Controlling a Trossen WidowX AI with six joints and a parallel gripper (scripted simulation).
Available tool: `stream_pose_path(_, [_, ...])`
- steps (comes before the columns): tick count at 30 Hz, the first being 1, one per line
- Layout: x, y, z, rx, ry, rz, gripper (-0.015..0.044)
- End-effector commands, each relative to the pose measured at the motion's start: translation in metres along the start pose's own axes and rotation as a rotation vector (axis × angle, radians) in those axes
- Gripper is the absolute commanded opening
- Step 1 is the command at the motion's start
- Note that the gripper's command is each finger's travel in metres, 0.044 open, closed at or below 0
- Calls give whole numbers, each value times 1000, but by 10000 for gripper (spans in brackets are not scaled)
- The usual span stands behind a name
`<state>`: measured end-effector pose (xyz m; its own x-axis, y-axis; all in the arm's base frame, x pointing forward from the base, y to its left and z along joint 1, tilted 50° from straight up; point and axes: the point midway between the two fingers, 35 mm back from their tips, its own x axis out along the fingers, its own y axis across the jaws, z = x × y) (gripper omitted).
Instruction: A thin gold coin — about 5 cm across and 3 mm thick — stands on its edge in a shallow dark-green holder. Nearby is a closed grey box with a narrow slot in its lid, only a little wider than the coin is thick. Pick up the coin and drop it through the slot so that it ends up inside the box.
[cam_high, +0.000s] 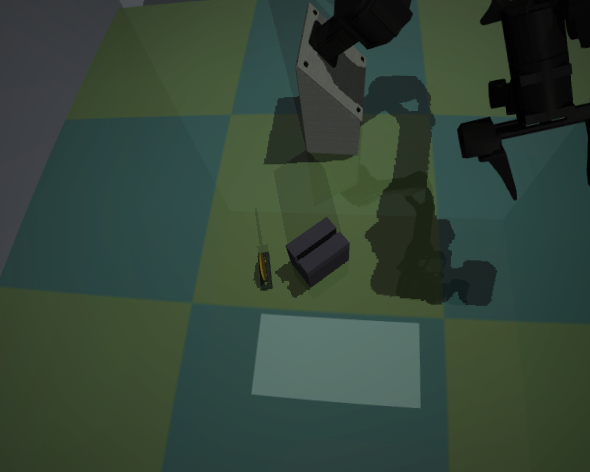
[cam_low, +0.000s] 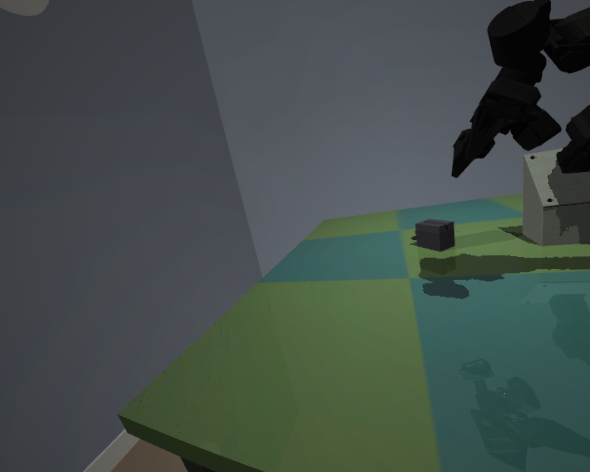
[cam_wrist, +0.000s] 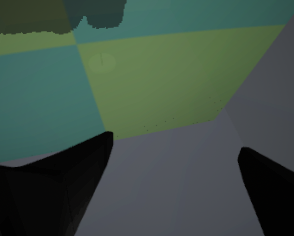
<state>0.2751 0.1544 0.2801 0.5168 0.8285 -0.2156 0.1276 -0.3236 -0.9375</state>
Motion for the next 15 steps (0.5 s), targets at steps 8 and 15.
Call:
stream_pose_path(8, [24, 73, -45, 555, 12, 215, 190])
stream_pose_path(15, [32, 168, -77, 1164, 86, 431, 161])
